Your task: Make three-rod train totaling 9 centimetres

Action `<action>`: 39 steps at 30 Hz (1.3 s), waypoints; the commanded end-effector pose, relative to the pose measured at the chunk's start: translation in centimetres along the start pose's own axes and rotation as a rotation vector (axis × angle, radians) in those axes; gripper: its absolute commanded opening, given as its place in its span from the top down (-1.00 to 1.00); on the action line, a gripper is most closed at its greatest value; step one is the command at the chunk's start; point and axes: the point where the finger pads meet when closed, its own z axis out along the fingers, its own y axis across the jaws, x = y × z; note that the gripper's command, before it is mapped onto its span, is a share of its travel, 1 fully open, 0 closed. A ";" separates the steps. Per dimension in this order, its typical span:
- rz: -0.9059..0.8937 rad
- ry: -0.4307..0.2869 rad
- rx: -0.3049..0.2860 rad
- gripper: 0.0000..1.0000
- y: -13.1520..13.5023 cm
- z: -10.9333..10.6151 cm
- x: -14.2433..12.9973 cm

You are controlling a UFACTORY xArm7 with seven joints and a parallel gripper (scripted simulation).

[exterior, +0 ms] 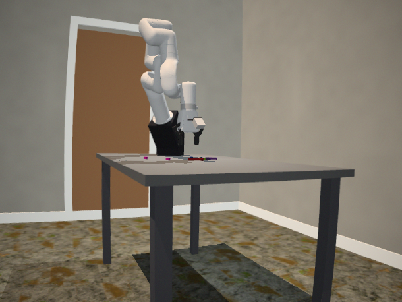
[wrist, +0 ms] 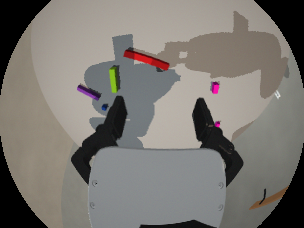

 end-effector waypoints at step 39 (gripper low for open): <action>-0.593 -0.010 -0.022 -1.00 -2.7 0.0 2.4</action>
